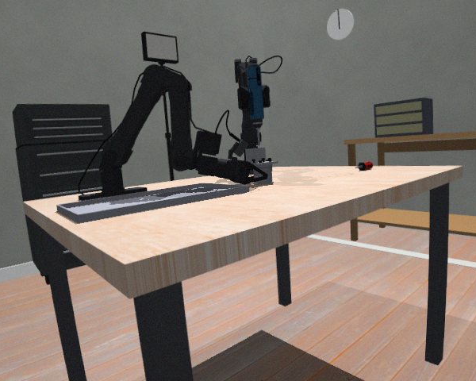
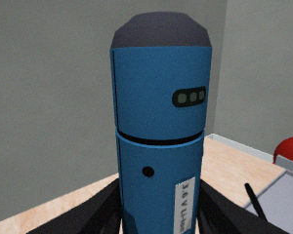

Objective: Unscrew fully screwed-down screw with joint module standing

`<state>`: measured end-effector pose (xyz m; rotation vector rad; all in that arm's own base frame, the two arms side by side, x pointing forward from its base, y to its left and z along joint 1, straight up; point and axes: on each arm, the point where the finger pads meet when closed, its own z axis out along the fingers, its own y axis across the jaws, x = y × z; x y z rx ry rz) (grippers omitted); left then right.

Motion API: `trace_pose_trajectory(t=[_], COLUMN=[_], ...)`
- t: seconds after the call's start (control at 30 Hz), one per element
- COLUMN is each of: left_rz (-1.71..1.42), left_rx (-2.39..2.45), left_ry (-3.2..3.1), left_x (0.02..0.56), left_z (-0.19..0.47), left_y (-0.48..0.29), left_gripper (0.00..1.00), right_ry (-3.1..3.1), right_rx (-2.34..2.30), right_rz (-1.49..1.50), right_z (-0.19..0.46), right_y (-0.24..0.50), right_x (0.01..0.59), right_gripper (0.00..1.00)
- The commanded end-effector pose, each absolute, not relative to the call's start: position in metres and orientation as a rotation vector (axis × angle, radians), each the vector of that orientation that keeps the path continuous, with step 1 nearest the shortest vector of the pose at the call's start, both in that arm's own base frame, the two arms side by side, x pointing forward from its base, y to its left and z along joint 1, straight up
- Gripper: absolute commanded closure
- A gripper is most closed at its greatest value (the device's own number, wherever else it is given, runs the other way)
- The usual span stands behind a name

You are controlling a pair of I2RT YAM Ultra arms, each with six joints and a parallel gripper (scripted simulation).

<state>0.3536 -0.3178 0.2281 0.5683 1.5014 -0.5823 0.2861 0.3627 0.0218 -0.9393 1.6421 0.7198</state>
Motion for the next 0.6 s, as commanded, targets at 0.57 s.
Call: trace_pose_trajectory(t=[0.57], left_rz=[-0.603], left_rx=[0.528], left_ry=[1.413], left_x=[0.354], left_z=[0.240], left_y=[-0.316], left_gripper=[0.58], right_ry=[1.643], right_rx=[-0.935], right_rz=[0.720], right_z=[0.024], right_y=[0.364], right_x=[0.287], right_gripper=[0.41])
